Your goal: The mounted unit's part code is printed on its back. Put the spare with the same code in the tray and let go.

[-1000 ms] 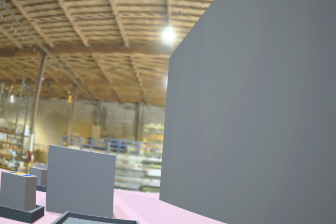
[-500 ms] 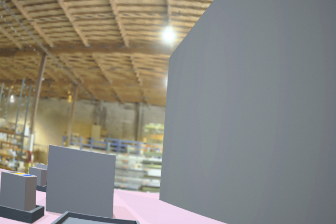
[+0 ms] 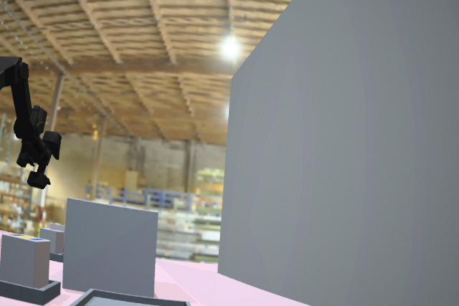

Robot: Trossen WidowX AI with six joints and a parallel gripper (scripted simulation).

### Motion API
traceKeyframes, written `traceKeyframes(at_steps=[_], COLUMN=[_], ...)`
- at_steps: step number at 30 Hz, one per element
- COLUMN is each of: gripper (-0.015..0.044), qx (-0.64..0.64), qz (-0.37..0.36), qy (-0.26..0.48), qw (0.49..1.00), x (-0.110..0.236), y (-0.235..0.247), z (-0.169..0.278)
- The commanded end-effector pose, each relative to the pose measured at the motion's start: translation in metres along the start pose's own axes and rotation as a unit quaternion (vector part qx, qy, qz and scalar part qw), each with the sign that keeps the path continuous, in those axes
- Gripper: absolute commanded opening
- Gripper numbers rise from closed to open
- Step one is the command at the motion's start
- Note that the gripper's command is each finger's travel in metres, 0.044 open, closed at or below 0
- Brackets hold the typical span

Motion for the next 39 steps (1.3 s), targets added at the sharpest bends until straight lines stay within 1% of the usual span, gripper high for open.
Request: traceKeyframes(at_steps=[1,6,11,16,21,26,31,35,39], gripper=[0.0440,0.0440,0.0440,0.0440,0.0440,0.0440,0.0440,0.0440,0.0440], qx=[-0.055,-0.126,-0.202,-0.282,-0.365,-0.448,-0.532,-0.595,-0.653], qz=[-0.044,-0.087,-0.126,-0.157,-0.182,-0.198,-0.206,-0.206,-0.205], qy=[0.042,0.097,0.155,0.215,0.276,0.335,0.394,0.439,0.483], qw=[0.997,0.983,0.959,0.922,0.870,0.805,0.721,0.641,0.546], x=[0.002,0.015,0.039,0.075,0.120,0.175,0.238,0.292,0.341], y=[0.004,0.008,0.016,0.026,0.039,0.053,0.068,0.082,0.104], z=[0.064,0.140,0.213,0.281,0.341,0.391,0.432,0.457,0.475])
Point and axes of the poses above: the point midway between the two fingers, 35 mm back from their tips, its own x axis back along the fingers, its own y axis across the jaws, z = x × y, the point moved 4 cm from there along x, back along the fingers, and after that the axes turned 10 degrees about x, right-handed, at the moved point
